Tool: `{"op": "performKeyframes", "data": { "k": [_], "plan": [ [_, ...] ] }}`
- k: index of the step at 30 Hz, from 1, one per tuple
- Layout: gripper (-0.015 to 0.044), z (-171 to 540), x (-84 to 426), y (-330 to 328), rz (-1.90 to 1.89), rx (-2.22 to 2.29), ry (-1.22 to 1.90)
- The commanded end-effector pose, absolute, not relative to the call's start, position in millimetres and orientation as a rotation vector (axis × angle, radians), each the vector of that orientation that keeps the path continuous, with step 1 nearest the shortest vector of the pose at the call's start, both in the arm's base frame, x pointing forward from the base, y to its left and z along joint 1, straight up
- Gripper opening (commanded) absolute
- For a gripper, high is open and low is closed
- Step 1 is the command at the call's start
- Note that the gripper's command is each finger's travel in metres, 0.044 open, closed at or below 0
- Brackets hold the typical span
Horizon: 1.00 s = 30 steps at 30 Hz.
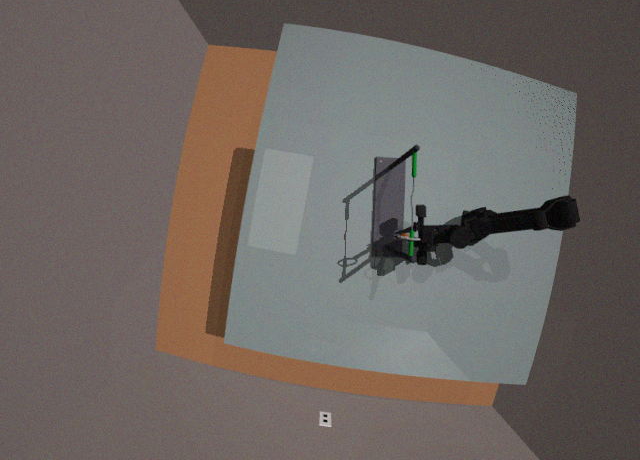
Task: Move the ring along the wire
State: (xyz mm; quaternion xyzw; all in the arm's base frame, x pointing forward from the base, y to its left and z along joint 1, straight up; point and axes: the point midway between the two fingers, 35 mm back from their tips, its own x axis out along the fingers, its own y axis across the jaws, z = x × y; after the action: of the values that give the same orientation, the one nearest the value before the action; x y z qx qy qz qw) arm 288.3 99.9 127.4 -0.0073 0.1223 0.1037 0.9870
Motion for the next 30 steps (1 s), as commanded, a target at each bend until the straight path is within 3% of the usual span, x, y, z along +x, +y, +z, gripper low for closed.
{"op": "performKeyframes", "data": {
  "k": [1,4,30],
  "plan": [
    [0.0086,127.4,288.3,100.0,0.208,-0.015,0.246],
    [0.0160,127.7,287.6,99.9,0.208,-0.014,0.246],
    [0.0160,139.0,250.9,92.5,0.204,-0.010,0.250]
  ]
}}
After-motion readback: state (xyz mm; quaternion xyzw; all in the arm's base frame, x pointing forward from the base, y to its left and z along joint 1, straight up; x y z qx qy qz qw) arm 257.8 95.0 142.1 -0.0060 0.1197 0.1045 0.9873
